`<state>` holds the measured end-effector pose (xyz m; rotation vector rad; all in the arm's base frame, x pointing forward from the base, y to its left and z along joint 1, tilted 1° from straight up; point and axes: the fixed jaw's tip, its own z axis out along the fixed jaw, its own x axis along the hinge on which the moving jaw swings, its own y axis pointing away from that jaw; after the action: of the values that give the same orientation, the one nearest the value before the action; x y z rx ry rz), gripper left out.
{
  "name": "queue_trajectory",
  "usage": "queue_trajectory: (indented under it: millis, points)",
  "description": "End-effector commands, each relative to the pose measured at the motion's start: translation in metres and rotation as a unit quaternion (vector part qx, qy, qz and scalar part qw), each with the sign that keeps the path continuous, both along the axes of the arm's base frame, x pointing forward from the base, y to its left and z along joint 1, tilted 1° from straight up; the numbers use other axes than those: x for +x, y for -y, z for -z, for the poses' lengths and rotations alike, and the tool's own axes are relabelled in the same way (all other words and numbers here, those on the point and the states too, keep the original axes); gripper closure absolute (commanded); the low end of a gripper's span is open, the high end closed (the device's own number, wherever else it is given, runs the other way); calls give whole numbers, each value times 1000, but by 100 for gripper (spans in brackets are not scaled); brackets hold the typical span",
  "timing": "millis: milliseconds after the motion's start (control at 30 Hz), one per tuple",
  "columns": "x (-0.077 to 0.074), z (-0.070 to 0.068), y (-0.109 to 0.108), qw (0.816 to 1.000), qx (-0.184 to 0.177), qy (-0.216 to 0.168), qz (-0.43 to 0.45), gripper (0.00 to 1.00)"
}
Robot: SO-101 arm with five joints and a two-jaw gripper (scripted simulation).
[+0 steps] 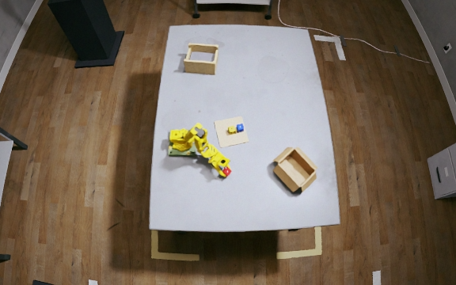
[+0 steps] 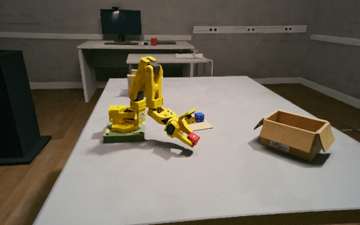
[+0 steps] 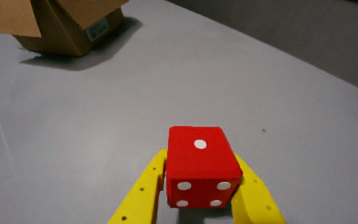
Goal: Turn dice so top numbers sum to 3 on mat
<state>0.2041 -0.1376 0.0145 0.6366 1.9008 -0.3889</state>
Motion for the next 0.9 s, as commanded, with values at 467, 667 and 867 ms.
queue_trajectory:
  millis: [467, 667, 867]
  points:
    - [3, 4, 0, 1000, -8, 5, -5, 100]
    - [3, 5, 0, 1000, -8, 5, -5, 100]
    - [3, 8, 0, 1000, -8, 5, -5, 100]
